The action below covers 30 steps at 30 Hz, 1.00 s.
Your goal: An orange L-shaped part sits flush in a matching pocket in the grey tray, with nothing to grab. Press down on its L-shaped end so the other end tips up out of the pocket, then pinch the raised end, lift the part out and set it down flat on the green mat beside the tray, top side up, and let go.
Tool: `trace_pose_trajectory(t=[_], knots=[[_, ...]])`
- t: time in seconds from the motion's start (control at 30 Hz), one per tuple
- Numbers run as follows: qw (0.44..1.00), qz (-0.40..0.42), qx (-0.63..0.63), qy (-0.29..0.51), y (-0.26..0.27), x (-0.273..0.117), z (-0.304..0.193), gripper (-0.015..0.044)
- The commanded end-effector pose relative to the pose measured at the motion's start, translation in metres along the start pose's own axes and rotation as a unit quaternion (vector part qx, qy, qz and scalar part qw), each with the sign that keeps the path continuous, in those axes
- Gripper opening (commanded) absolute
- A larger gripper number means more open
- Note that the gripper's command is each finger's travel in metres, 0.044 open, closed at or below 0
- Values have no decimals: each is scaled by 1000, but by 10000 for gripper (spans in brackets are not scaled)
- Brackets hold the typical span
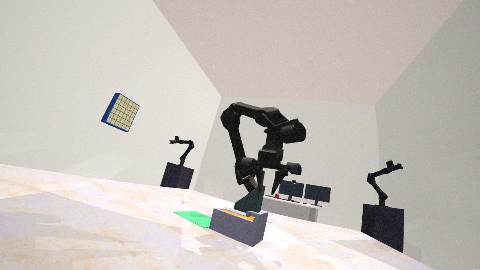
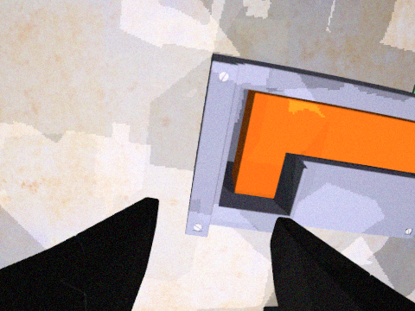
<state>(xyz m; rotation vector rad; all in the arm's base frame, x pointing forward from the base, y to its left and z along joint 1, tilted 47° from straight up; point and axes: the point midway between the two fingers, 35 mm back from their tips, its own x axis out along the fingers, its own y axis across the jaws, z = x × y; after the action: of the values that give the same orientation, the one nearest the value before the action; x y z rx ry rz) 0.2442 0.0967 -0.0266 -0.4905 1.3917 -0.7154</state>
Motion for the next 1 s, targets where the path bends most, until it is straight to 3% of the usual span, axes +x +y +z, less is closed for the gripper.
trace_pose_trajectory(t=[0.0,0.23,0.97], knots=[[1000,-6,-7,-6,-1,6,2,180],[1000,-8,-7,-6,-3,75,3,180],[1000,-9,-7,-7,-3,103,3,180]])
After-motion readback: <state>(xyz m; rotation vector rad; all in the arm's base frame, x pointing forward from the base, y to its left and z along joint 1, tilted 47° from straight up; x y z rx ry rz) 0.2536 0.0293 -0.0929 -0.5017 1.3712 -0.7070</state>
